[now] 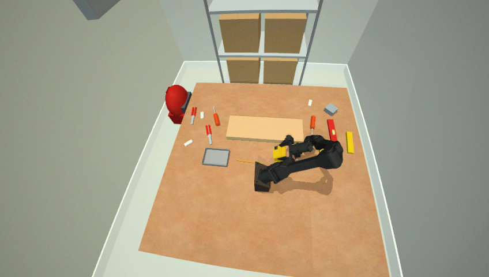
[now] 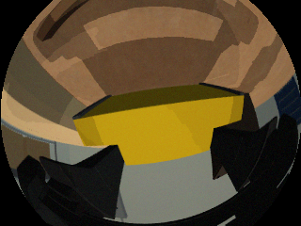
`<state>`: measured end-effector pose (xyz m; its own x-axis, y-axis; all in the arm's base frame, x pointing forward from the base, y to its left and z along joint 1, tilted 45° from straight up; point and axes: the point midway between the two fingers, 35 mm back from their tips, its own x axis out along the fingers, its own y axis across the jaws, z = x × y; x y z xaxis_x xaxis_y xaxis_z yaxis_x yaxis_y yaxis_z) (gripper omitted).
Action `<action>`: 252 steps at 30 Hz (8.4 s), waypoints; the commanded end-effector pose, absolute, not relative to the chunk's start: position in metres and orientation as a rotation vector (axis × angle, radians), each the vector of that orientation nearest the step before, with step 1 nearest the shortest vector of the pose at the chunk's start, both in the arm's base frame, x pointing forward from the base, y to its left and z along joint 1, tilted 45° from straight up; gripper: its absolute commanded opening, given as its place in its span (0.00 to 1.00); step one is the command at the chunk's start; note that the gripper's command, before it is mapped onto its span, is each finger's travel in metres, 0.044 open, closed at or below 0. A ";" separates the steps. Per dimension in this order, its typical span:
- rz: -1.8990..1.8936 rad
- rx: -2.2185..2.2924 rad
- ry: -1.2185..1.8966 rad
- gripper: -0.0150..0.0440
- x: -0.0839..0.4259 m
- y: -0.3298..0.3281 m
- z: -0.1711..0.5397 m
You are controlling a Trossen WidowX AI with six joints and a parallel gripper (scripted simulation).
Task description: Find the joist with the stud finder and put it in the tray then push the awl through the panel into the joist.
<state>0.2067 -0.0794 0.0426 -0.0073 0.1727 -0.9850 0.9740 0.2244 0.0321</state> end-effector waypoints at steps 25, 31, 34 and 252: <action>-0.952 1.156 1.414 0.90 0.207 -0.083 0.042; -0.952 1.156 1.414 0.90 0.207 -0.083 0.042; -0.952 1.156 1.414 0.90 0.207 -0.083 0.042; -0.320 -0.779 1.112 0.25 0.198 -0.031 0.094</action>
<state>0.1997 -0.0389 0.0789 0.4130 -0.5924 -0.6917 -0.1568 0.7019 -0.6948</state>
